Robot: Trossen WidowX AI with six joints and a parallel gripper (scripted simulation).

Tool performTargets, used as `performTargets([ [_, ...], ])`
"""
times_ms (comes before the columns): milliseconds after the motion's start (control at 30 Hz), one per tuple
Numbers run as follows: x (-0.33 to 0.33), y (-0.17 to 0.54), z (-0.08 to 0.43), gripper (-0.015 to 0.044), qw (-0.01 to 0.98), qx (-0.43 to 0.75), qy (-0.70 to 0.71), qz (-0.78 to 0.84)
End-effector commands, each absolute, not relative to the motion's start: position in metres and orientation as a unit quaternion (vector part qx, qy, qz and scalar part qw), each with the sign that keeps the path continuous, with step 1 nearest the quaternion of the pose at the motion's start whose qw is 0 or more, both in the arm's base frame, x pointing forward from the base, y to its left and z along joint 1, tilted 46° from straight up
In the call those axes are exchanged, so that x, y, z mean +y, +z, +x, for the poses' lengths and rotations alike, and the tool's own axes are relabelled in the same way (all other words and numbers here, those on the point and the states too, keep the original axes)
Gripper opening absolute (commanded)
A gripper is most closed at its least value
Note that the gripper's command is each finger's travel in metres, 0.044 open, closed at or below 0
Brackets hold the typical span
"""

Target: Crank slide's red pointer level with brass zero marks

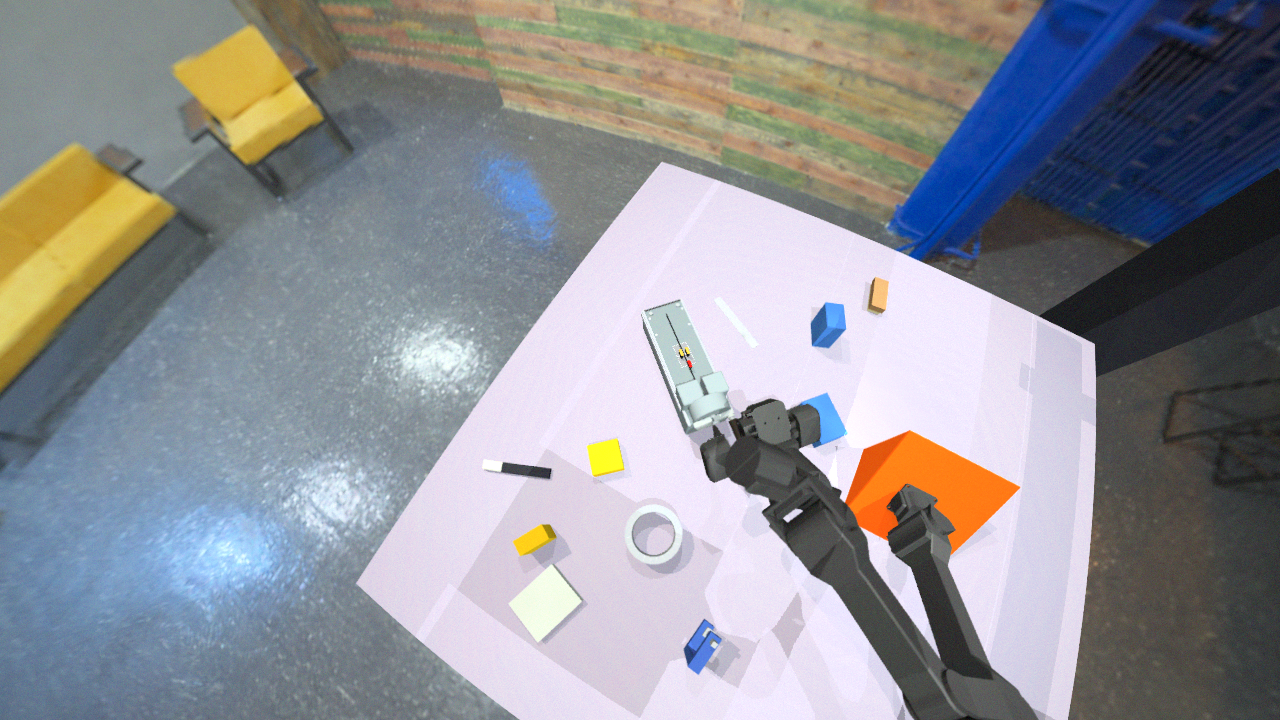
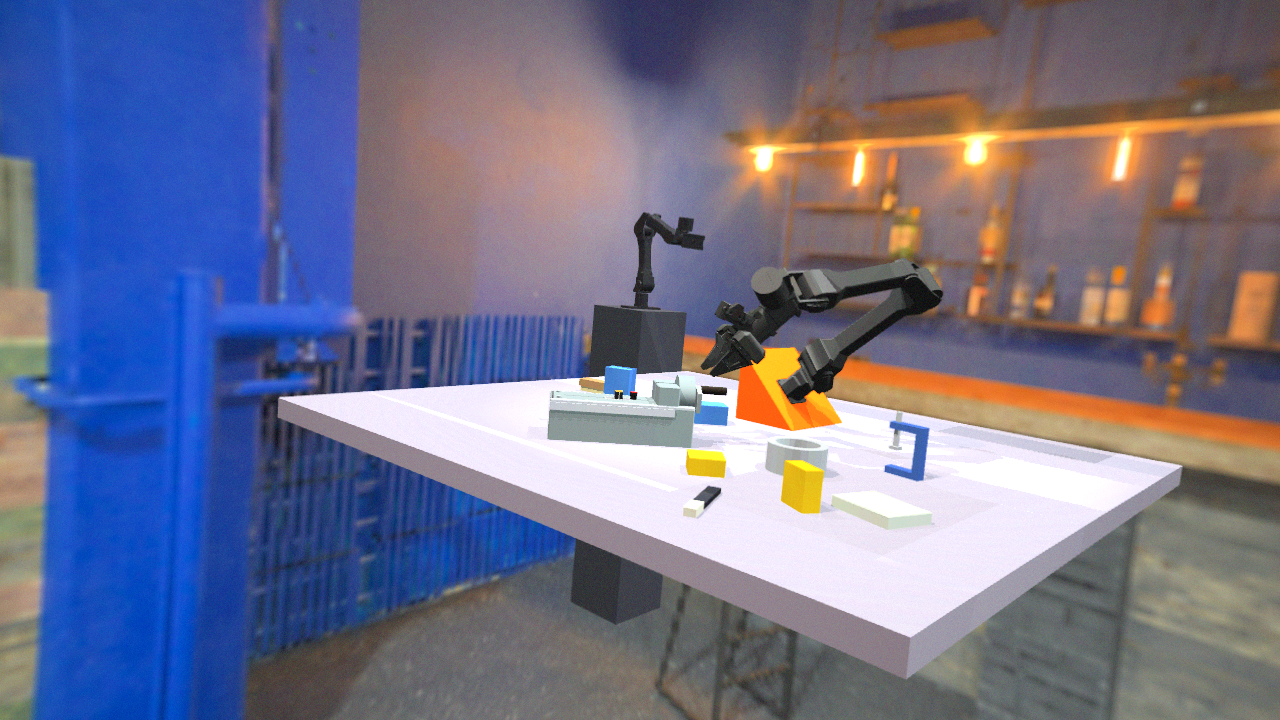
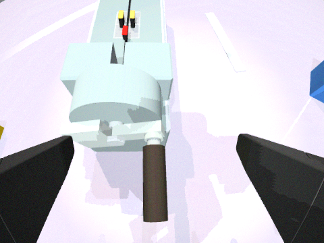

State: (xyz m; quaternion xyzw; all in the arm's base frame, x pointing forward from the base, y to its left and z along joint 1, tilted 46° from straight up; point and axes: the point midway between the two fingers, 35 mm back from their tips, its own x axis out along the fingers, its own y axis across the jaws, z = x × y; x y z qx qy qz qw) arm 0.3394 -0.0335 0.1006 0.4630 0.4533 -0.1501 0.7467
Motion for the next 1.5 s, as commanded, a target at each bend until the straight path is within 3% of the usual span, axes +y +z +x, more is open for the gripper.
performTargets([
  [0, -0.031, 0.099, 0.340, 0.0440, 0.749, 0.448, -0.153, 0.464],
  [1233, 0.011, 0.059, 0.340, 0.0440, 0.748, 0.448, -0.152, 0.465],
  [1467, 0.011, 0.059, 0.340, 0.0256, 0.748, 0.448, -0.152, 0.465],
])
